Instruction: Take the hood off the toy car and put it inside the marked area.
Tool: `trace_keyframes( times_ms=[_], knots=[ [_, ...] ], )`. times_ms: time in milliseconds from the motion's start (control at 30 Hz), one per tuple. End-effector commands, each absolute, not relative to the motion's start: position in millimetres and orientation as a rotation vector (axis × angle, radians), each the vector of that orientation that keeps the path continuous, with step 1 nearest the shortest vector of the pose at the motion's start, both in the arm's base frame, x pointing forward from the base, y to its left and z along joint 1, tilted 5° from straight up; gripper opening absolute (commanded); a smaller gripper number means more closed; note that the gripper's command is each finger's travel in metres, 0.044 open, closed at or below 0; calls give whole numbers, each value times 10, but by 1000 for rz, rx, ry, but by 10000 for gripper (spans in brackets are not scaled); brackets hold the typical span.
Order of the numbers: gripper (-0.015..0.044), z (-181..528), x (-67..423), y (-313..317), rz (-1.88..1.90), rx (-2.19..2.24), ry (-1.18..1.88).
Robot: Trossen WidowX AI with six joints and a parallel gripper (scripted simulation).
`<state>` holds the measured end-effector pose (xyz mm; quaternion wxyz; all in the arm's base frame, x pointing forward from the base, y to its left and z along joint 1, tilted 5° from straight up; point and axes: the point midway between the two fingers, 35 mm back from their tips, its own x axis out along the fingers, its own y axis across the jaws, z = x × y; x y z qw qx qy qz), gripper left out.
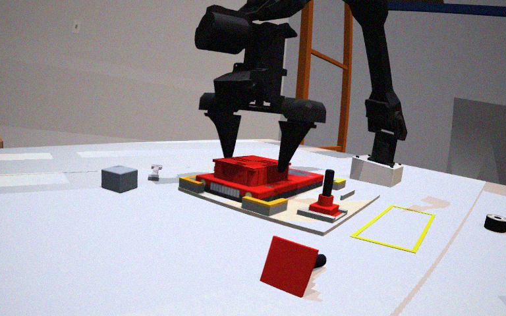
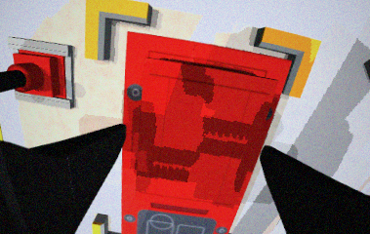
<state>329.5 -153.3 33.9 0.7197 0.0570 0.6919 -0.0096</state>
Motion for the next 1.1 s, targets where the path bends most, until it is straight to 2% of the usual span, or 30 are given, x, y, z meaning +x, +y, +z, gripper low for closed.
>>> trace_keyframes(
  times_ms=[0, 467, 567, 900, 1067],
  knots=[
    [440, 304, 3286, -1537, -27, 126, 1536],
    [440, 236, 3287, -1532, -27, 126, 1536],
    [361, 266, 3297, -1528, -21, 126, 1530],
    [295, 266, 3297, -1528, -21, 126, 1530],
    [163, 282, 3297, -1530, -21, 126, 1530]
  ],
)
